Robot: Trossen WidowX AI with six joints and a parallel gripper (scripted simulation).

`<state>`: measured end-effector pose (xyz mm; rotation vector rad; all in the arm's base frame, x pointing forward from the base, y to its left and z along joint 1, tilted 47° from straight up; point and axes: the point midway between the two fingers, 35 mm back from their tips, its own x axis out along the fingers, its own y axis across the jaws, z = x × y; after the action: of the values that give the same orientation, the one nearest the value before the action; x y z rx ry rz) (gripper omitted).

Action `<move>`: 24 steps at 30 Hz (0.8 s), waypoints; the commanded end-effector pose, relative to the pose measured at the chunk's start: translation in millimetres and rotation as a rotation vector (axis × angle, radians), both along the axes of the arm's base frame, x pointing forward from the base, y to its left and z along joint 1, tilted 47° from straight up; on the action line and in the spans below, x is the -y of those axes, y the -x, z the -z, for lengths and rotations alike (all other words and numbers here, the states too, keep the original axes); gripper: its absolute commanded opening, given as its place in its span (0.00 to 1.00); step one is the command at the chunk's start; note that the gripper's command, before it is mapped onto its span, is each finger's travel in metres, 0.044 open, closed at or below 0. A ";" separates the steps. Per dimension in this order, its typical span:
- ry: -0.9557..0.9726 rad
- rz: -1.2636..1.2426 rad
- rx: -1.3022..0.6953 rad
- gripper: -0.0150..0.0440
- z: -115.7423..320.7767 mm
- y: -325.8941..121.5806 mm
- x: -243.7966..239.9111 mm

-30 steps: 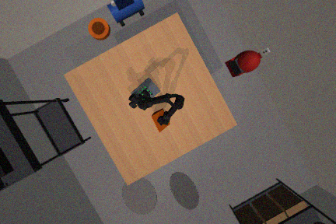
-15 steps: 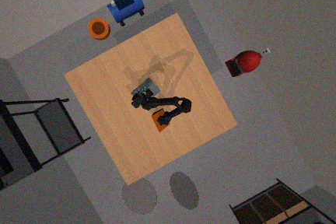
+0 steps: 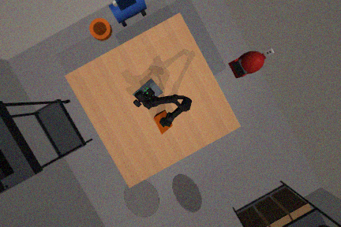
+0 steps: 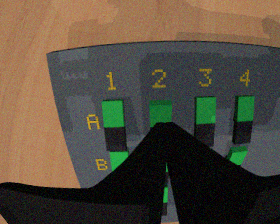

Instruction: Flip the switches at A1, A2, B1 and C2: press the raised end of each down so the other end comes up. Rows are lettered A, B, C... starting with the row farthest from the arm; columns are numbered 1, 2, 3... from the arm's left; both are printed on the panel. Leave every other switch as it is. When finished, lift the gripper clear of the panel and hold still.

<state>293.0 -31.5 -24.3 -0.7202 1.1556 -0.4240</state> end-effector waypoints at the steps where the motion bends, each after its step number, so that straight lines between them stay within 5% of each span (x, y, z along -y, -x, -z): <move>1: 0.001 0.000 -0.010 0.25 5.1 -0.5 4.9; 24: 0.002 0.000 -0.010 0.25 14.4 -5.8 13.8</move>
<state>298.8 -45.1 -38.0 -0.7220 1.1624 -0.4268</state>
